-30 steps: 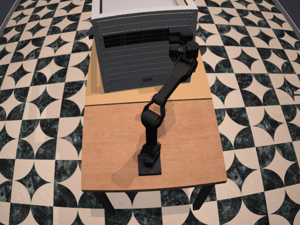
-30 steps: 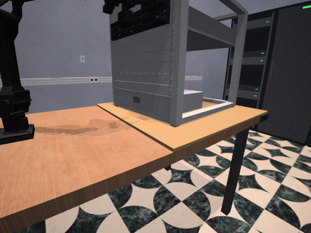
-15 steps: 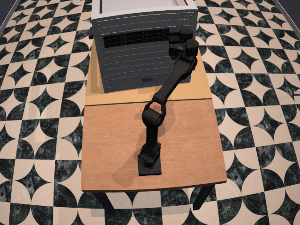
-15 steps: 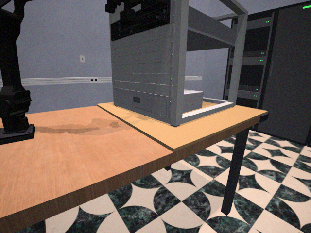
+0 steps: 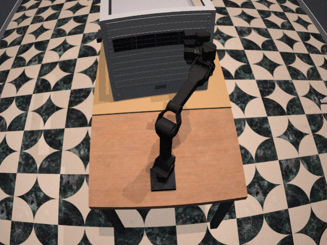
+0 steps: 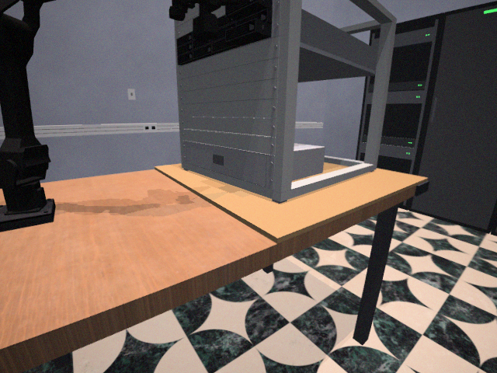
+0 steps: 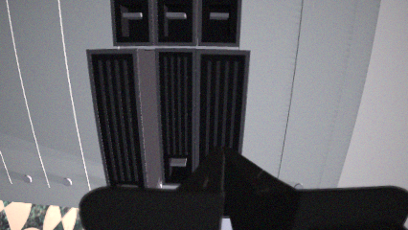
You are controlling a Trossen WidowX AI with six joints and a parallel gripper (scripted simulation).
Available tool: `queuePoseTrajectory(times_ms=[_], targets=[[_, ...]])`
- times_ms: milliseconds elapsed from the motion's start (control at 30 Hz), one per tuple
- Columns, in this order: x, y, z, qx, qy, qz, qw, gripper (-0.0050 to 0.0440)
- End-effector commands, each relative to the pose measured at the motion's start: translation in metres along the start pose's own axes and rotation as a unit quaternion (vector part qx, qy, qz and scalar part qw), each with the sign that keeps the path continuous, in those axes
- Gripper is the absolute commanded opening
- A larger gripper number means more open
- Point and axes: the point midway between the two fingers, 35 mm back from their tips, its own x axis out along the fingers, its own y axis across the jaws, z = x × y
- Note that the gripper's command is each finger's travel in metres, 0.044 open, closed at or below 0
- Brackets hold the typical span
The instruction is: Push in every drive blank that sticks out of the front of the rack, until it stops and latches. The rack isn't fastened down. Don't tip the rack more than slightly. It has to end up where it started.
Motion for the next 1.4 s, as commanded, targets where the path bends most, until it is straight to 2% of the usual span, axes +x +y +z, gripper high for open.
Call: queuePoseTrajectory(times_ms=[0,1367], targets=[[0.006,-0.007,0.002,-0.006,0.0,-0.005,1.0,-0.005],[0.028,-0.008,0.002,-0.006,0.0,-0.005,1.0,-0.005]])
